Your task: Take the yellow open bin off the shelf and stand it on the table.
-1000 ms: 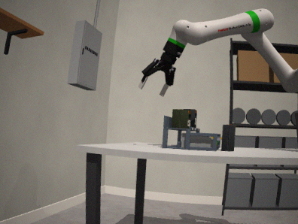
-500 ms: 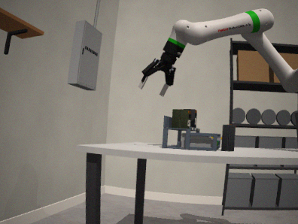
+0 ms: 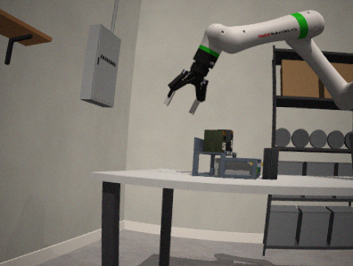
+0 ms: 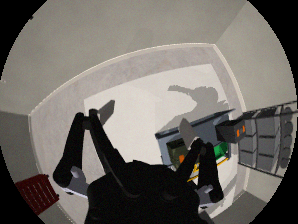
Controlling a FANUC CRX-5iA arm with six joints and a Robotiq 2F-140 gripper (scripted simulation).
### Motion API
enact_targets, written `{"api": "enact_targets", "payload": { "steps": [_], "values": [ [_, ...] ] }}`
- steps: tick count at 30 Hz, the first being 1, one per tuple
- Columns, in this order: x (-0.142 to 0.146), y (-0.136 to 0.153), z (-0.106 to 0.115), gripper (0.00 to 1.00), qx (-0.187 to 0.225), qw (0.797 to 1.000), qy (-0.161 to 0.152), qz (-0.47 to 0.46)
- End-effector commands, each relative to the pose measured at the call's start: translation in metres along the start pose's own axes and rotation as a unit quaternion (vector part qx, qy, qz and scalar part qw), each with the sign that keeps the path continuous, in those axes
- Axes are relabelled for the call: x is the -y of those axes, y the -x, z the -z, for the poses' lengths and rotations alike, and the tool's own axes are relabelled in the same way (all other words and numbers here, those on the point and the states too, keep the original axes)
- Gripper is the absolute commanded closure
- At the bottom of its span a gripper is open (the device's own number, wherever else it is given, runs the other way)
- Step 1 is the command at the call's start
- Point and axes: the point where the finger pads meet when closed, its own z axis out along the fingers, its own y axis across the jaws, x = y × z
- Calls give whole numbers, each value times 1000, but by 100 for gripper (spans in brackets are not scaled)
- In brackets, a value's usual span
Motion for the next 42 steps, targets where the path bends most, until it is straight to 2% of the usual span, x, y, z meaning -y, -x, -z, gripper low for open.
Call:
{"api": "enact_targets", "payload": {
  "steps": [1, 15, 20, 42],
  "values": [
    [0, 0, 0, 0, 0, 1000, 0, 0],
    [0, 0, 0, 0, 0, 1000, 0, 0],
    [4, -16, 28, 0, 0, 1000, 0, 0],
    [3, -13, 24, 0, 0, 1000, 0, 0]
  ]
}}
